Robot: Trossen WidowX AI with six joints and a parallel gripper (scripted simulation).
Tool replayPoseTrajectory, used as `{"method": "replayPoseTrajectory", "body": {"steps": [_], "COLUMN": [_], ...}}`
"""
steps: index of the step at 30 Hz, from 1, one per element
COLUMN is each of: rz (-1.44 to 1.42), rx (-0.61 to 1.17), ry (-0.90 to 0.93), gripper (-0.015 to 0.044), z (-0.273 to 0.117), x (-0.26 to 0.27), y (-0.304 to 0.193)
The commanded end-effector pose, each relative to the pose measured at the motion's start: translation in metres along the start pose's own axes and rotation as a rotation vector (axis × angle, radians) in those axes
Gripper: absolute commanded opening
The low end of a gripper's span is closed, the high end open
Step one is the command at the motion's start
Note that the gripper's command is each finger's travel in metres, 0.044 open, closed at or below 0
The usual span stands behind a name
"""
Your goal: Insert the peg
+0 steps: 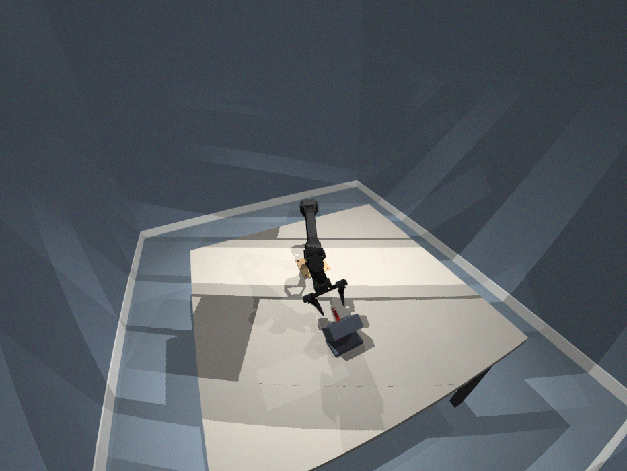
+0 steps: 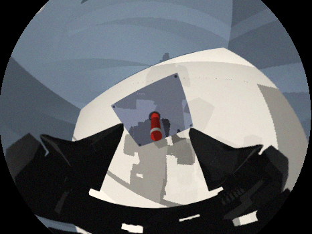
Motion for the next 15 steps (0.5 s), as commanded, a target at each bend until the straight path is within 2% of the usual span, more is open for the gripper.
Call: {"method": "replayPoseTrajectory", "body": {"steps": [1, 15], "rz": [-0.005, -0.004], "rx": [-0.004, -0.004], "ry": [0.005, 0.003], "gripper": [0.0440, 0.0440], "z": [-0.006, -0.025], "x": [0.001, 0.000], "y": [0.001, 0.002]}}
Point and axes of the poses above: the point midway between the two fingers, 35 mm back from their tips, its own z axis out along the fingers, its own x axis across the jaws, y = z × x, the point moved 3 cm from there along -z, back along the fingers, and after that the axes turned 4 degrees about z, right-handed, at the moved point
